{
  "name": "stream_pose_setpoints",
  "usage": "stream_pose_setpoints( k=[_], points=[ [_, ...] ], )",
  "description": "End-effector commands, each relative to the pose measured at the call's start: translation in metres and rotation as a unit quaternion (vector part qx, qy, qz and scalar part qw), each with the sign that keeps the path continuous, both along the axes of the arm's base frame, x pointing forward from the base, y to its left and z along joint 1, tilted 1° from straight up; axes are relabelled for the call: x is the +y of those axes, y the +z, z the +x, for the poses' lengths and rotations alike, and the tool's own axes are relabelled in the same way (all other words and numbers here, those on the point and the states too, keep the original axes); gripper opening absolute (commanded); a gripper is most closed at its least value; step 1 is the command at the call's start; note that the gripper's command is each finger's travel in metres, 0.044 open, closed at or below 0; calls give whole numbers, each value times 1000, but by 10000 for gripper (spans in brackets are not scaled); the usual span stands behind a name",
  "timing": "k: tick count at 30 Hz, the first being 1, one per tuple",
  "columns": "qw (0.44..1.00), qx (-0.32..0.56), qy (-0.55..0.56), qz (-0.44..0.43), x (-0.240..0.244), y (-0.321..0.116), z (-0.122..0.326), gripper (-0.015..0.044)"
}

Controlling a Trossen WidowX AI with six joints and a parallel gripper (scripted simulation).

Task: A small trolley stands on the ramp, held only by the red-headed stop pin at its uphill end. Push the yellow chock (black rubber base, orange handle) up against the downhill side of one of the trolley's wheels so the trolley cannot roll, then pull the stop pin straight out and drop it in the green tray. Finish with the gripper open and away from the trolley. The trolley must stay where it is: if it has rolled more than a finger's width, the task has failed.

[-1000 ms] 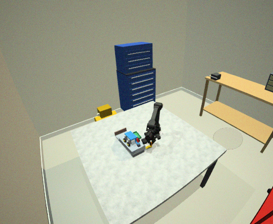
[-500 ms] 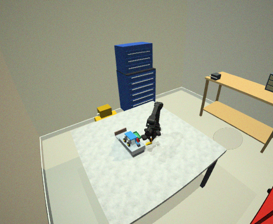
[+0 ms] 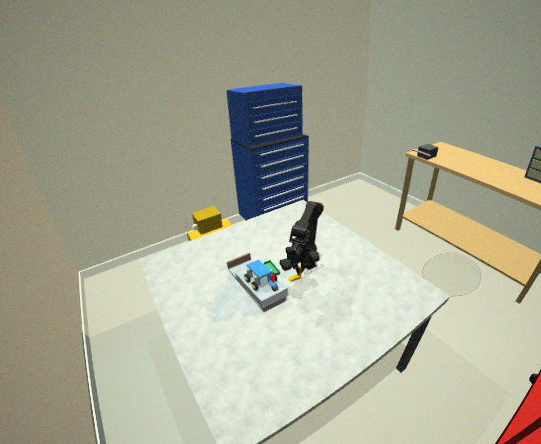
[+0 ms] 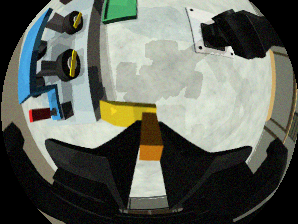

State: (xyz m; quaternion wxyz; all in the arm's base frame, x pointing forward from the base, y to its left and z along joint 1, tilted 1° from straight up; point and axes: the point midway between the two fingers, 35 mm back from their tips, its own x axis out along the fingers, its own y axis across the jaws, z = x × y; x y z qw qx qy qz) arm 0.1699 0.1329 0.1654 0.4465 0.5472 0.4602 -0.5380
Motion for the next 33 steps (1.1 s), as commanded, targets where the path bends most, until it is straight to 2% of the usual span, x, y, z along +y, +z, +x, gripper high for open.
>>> stream_pose_setpoints(
  k=[1, 10, 17, 33],
  points=[
    [1000, -1, 2, 4, 2, 13, 1, 0],
    [1000, -1, 2, 4, 4, 40, 3, 0],
    [1000, -1, 5, 4, 5, 42, 3, 0],
    [966, -8, 258, 4, 5, 42, 3, 0]
  ],
)
